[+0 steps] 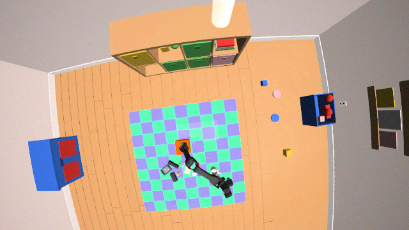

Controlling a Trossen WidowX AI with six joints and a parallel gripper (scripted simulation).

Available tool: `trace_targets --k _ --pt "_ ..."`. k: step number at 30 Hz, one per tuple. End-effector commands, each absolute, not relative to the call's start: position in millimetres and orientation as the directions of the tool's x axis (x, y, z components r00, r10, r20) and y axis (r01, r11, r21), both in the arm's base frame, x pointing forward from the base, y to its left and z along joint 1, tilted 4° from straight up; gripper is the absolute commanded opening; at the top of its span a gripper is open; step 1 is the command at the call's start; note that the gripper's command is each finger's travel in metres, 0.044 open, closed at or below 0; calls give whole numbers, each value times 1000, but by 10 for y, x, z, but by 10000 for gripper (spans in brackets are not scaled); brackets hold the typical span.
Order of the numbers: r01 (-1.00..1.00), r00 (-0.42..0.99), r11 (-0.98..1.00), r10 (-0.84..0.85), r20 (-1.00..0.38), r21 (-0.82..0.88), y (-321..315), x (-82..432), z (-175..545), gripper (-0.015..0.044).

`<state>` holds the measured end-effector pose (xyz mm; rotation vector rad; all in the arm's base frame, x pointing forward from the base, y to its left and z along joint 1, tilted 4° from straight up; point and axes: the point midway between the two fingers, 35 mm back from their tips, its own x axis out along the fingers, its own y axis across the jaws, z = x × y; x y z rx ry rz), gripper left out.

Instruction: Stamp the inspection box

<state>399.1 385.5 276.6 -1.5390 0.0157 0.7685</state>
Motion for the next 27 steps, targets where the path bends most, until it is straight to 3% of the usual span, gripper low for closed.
trace_targets --k 1,8,15,27 --pt "-576 761 -59 326 -561 -815 3232 4256 2460 217" --pt "-720 694 134 159 -702 -681 2221 4448 1937 217" --pt "-763 562 396 17 -827 -511 1186 4330 1432 217" --pt "-492 220 850 -88 -972 -189 -371 3411 683 217"
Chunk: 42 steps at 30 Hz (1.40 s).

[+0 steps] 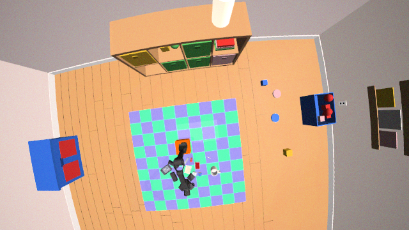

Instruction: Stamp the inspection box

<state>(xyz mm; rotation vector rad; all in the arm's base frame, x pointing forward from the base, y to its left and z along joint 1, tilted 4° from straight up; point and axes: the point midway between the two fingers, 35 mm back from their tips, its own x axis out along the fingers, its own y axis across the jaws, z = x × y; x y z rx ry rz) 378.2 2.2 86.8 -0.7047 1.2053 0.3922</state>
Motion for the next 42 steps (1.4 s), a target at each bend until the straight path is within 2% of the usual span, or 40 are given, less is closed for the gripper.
trace_targets --k 1,9,42 --pt "-448 187 879 -85 -979 -162 -471 3295 629 217" --pt "-26 -41 1000 16 -999 17 -927 2328 286 217" --pt "-22 -42 1000 18 -999 19 -883 2371 -72 217"
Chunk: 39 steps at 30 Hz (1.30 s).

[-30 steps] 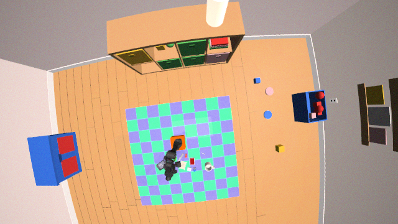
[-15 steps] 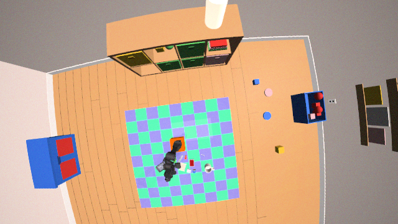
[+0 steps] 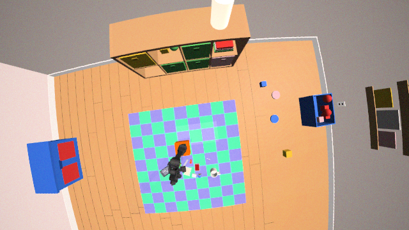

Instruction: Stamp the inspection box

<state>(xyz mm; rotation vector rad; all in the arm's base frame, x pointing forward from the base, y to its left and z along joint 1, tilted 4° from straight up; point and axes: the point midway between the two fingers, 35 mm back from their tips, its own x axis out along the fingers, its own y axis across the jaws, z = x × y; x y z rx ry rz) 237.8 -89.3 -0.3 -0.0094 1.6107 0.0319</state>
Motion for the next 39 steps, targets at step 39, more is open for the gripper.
trace_targets --k 39 --pt "-26 -43 1000 15 -999 16 -869 2329 -441 150"
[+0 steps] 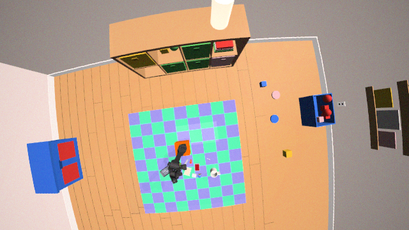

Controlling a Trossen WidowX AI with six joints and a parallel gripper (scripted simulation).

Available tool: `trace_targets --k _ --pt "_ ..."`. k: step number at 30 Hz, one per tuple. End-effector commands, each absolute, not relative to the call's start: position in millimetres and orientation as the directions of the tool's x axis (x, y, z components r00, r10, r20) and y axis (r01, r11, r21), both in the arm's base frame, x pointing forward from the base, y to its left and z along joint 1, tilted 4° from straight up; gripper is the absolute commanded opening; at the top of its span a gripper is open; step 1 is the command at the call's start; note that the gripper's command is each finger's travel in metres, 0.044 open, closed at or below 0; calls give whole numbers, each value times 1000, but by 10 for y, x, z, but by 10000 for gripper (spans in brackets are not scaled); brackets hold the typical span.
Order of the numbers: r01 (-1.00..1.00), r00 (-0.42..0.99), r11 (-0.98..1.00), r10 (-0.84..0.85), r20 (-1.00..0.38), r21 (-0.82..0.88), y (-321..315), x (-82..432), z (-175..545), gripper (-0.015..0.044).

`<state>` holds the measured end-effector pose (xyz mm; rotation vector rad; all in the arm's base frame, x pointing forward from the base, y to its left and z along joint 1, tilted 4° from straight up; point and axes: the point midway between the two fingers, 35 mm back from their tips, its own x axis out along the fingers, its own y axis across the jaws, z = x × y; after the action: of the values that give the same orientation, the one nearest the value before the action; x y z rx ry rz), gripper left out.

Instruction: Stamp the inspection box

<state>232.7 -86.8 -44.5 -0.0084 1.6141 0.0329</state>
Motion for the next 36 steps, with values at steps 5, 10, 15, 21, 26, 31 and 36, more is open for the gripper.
trace_targets --k 5,10,15,21,26,31,36 --pt "-26 -43 1000 15 -999 16 -869 2329 -441 117" --pt "-26 -43 1000 15 -999 16 -869 2329 -441 84" --pt "-26 -43 1000 15 -999 16 -870 2331 -434 0" --pt "-26 -43 1000 15 -999 16 -871 2335 -407 0" --pt "-26 -43 1000 15 -999 16 -873 2339 -384 0" --pt "-26 -43 1000 15 -999 16 -874 2343 -361 0" --pt "-26 -43 1000 15 -999 17 -876 2346 -337 0"
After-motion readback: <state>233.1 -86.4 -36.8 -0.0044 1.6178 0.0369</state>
